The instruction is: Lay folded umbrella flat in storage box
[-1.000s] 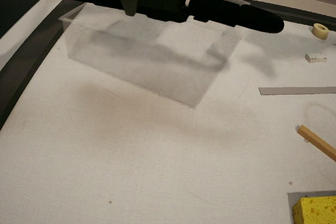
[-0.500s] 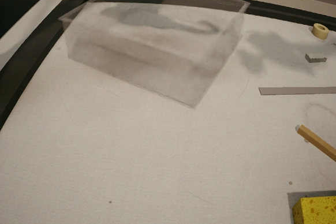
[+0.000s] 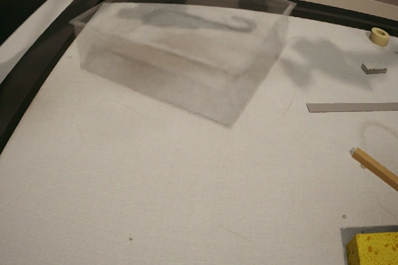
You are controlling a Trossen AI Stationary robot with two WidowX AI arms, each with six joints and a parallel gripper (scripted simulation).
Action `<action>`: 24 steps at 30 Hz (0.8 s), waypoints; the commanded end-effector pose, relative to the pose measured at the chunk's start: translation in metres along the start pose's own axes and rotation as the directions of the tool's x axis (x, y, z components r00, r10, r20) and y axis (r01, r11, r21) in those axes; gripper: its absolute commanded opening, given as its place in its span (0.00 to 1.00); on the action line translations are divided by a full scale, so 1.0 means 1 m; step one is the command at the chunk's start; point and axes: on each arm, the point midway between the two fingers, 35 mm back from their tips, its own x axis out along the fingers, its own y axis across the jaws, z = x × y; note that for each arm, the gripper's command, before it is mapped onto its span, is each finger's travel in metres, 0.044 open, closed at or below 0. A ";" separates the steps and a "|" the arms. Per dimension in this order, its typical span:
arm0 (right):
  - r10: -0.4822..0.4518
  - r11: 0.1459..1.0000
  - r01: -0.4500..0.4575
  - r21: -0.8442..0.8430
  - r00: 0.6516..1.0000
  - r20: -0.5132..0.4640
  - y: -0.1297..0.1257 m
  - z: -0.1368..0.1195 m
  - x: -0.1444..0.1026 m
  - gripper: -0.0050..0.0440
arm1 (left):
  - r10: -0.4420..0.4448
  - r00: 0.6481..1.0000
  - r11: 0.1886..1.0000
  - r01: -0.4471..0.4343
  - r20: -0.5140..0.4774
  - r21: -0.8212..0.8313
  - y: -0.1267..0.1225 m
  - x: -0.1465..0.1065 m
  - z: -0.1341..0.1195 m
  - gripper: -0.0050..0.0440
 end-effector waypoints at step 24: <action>0.008 1.000 -0.008 0.018 1.000 0.017 0.001 0.010 -0.005 0.92 | -0.029 0.999 0.923 0.017 -0.024 -0.384 -0.001 0.001 0.002 0.00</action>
